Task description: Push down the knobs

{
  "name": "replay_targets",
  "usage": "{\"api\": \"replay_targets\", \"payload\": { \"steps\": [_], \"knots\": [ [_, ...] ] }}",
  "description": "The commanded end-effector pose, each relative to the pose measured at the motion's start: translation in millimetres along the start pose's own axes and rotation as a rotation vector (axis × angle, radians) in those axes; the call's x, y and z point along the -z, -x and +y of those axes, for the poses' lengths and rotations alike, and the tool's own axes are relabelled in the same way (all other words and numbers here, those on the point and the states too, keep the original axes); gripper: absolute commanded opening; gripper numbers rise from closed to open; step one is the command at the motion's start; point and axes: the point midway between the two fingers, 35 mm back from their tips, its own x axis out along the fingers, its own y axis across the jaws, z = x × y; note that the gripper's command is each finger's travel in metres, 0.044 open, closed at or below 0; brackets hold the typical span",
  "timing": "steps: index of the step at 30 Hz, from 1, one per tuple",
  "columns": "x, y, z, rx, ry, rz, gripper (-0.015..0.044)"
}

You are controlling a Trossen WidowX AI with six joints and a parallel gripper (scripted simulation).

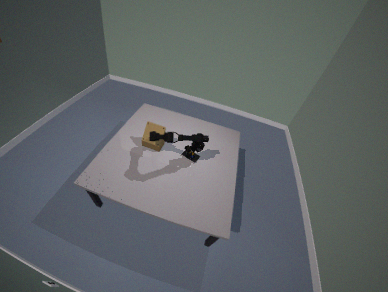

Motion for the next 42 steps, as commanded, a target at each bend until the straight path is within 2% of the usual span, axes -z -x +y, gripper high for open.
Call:
{"api": "replay_targets", "payload": {
  "steps": [1, 42],
  "knots": [
    [-1.4, -7.8, -0.8, 0.004, -0.006, 0.003, 0.0],
    [-1.5, -20.2, -0.9, 0.005, -0.006, 0.003, 0.0]
  ]
}}
